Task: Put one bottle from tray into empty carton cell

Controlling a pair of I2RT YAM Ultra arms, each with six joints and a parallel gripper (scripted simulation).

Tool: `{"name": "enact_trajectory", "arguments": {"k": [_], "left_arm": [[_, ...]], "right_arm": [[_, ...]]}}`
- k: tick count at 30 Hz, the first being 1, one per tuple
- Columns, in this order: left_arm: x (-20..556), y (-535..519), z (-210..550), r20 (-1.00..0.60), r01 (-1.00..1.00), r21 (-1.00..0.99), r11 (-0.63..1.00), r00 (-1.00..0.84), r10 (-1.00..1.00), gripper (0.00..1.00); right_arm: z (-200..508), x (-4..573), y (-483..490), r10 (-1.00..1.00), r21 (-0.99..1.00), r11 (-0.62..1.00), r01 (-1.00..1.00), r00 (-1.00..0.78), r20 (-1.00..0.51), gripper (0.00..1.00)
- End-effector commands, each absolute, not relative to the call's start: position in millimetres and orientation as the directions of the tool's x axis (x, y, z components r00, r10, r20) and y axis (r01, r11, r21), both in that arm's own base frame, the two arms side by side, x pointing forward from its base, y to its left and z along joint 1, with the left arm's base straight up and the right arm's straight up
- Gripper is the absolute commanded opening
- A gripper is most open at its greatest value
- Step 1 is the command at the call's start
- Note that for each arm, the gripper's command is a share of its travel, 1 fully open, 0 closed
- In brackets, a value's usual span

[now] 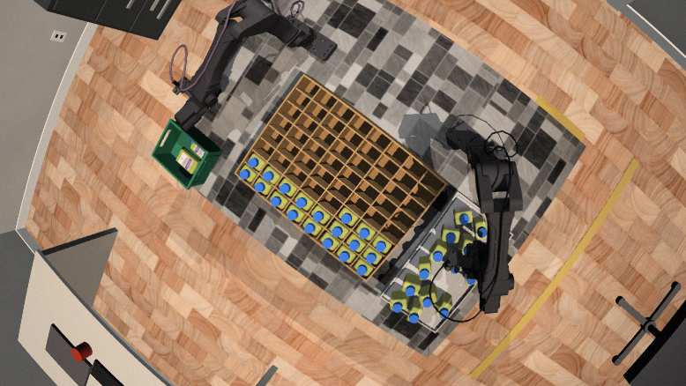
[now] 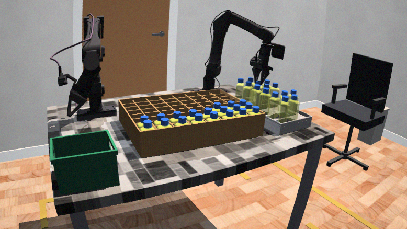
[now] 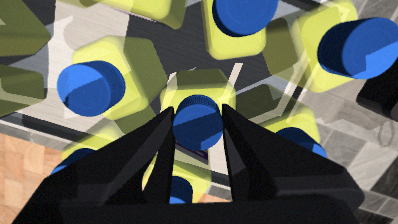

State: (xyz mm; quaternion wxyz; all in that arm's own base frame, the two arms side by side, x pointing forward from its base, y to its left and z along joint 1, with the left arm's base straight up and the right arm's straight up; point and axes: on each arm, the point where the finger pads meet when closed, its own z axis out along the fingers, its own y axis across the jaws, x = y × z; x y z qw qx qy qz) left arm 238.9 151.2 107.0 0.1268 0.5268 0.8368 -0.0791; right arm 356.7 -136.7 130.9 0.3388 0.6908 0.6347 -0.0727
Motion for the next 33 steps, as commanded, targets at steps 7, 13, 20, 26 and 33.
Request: {"name": "enact_trajectory", "arguments": {"k": [7, 13, 20, 26, 33], "left_arm": [[245.4, 154.0, 120.3, -0.304, 0.894, 0.049, 0.445, -0.411, 0.859, 0.31], [245.4, 154.0, 120.3, -0.304, 0.894, 0.049, 0.445, -0.411, 0.859, 0.3], [245.4, 154.0, 120.3, -0.304, 0.894, 0.049, 0.445, -0.411, 0.859, 0.3], [242.2, 149.9, 115.1, -0.312, 0.898, 0.023, 0.439, -0.411, 0.857, 0.3], [244.1, 152.8, 120.4, -0.306, 0.896, 0.043, 0.442, -0.41, 0.859, 0.3]], "right_arm": [[143.3, 359.1, -139.0, 0.818, 0.4, 0.038, 0.916, 0.201, -0.539, 1.0], [143.3, 359.1, -139.0, 0.818, 0.4, 0.038, 0.916, 0.201, -0.539, 1.0], [143.3, 359.1, -139.0, 0.818, 0.4, 0.038, 0.916, 0.201, -0.539, 1.0], [139.8, 359.1, -138.3, 0.821, 0.396, 0.038, 0.917, 0.197, -0.535, 1.0], [143.3, 359.1, -139.0, 0.818, 0.4, 0.038, 0.916, 0.201, -0.539, 1.0]]}}
